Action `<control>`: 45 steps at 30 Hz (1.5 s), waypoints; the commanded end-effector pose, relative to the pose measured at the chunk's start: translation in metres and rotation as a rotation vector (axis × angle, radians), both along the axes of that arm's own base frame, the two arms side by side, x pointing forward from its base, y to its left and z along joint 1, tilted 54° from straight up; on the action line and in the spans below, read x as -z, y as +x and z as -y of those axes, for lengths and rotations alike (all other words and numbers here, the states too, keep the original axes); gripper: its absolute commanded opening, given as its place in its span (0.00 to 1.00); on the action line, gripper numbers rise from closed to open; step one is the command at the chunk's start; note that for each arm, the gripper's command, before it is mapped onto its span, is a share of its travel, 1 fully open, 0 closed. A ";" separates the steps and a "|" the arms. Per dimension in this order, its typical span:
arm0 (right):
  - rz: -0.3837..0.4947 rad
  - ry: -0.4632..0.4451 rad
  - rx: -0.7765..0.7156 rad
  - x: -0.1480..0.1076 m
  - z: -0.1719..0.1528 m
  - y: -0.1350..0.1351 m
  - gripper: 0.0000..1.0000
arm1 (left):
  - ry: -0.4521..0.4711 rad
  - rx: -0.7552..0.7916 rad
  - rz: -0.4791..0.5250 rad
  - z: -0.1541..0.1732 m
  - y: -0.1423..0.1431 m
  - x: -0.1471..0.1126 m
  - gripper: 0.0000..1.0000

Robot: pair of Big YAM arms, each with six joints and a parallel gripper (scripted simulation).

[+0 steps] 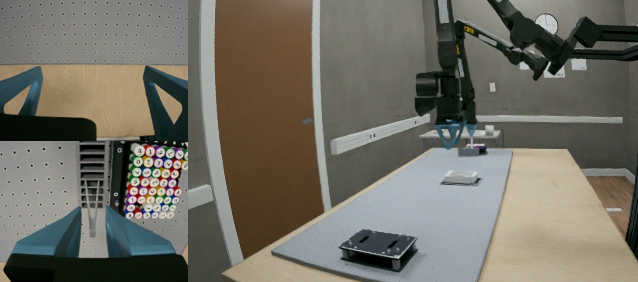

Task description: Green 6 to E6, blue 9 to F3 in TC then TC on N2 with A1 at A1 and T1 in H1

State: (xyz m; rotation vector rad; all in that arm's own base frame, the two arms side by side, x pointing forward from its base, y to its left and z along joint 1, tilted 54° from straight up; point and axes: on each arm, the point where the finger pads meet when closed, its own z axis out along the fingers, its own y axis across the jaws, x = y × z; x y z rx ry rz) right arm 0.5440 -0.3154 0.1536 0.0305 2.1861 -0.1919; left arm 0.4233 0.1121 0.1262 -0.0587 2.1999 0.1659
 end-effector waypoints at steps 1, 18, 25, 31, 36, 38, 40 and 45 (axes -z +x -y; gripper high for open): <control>-0.007 0.016 -0.007 0.015 -0.004 0.016 0.24 | 0.003 0.003 0.001 0.000 0.000 0.000 1.00; -0.011 0.019 -0.007 0.030 -0.002 0.033 0.24 | 0.003 0.003 0.001 0.000 0.000 0.000 1.00; -0.013 0.018 -0.006 0.032 0.000 0.032 0.24 | 0.003 0.003 0.001 0.000 0.000 0.000 1.00; -0.015 0.020 -0.007 0.032 0.000 0.033 0.24 | 0.003 0.003 0.001 0.000 0.000 0.000 1.00; -0.012 0.018 -0.007 0.032 0.000 0.034 0.24 | 0.003 0.003 0.001 0.000 0.000 0.000 1.00; -0.012 0.018 -0.006 0.032 0.000 0.033 0.24 | 0.003 0.003 0.001 0.000 0.000 0.000 1.00; -0.012 0.018 -0.006 0.032 0.000 0.033 0.24 | 0.003 0.003 0.001 0.000 0.000 0.000 1.00; -0.013 0.018 -0.006 0.033 0.001 0.032 0.24 | 0.003 0.003 0.001 0.000 0.000 0.000 1.00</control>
